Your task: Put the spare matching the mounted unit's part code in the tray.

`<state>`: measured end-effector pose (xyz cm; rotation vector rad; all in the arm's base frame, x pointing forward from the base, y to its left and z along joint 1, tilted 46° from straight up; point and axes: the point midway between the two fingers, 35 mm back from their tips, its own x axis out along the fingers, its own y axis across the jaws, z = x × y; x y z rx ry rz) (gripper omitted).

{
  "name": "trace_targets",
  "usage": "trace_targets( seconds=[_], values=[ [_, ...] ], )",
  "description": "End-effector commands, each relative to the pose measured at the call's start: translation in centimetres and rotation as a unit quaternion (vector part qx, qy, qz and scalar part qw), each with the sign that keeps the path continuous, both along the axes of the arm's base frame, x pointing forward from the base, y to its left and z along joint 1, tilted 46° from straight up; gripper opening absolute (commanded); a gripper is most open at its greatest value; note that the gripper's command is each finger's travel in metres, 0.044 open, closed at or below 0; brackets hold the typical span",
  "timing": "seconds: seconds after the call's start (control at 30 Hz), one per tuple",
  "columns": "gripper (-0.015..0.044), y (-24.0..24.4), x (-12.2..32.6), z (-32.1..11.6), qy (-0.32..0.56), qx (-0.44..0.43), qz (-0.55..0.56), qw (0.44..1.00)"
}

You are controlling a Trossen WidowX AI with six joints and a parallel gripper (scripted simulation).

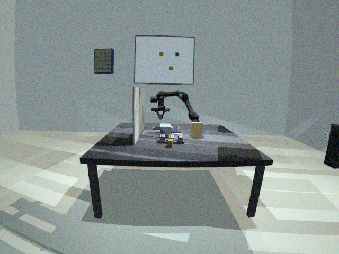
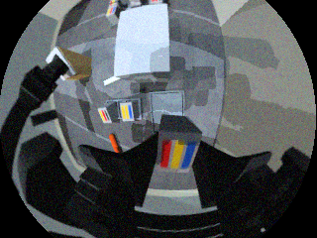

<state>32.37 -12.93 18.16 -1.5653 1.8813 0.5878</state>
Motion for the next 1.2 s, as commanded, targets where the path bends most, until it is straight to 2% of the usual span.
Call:
trace_targets(
  seconds=[0.0, 1.17],
  values=[
    [0.0000, -0.1, 0.0, -0.2, 0.002, -0.001, 0.004, 1.000],
    [0.0000, -2.2, 0.0, -2.3, 0.002, 0.000, 0.004, 1.000]
  ],
)
